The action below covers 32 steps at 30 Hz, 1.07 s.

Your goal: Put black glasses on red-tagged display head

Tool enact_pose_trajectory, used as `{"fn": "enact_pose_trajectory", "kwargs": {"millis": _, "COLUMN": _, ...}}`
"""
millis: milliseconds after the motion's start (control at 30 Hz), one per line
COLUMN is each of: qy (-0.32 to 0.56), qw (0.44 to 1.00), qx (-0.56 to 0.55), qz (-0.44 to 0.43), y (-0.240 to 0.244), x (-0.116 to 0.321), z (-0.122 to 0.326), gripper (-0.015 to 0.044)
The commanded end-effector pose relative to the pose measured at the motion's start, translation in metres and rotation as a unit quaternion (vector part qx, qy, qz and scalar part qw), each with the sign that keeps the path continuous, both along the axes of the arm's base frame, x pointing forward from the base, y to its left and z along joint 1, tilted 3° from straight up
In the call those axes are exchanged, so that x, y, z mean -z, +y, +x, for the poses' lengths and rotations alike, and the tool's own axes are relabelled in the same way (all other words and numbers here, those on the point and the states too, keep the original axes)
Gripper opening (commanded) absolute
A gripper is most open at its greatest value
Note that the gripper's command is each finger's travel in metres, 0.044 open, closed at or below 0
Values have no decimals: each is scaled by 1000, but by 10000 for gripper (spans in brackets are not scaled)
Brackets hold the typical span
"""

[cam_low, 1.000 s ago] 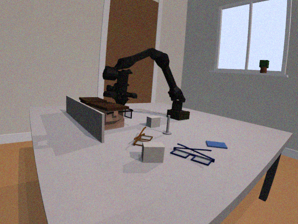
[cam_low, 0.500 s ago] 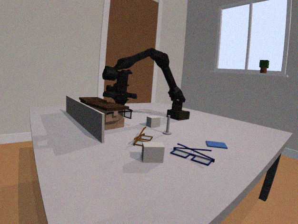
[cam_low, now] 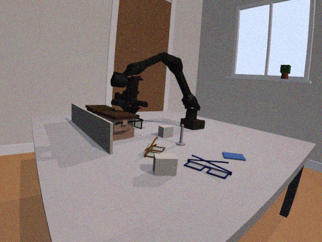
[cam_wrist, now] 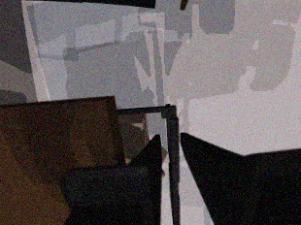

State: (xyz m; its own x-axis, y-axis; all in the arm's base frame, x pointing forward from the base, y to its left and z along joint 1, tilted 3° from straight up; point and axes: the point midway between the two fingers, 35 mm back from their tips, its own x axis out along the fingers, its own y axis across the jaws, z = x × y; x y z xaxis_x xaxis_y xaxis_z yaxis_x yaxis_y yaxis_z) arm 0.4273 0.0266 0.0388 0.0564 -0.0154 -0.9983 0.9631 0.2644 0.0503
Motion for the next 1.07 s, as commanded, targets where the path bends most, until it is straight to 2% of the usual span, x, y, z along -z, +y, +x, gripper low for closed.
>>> {"fn": "enact_pose_trajectory", "kwargs": {"millis": 0, "qy": 0, "qw": 1000, "qx": 0, "qz": 0, "y": 0, "x": 0, "z": 0, "gripper": 107}}
{"fn": "enact_pose_trajectory", "kwargs": {"millis": 167, "qy": 3, "qw": 1000, "qx": 0, "qz": -1, "y": 0, "x": -4, "z": 0, "gripper": 107}}
{"fn": "enact_pose_trajectory", "kwargs": {"millis": 367, "qy": 28, "qw": 1000, "qx": 3, "qz": -8, "y": 0, "x": -33, "z": 0, "gripper": 107}}
{"fn": "enact_pose_trajectory", "kwargs": {"millis": 533, "qy": 29, "qw": 1000, "qx": 3, "qz": -9, "y": 0, "x": -34, "z": -2, "gripper": 107}}
{"fn": "enact_pose_trajectory", "kwargs": {"millis": 1033, "qy": 31, "qw": 999, "qx": 3, "qz": -9, "y": -12, "x": -49, "z": -49, "gripper": 107}}
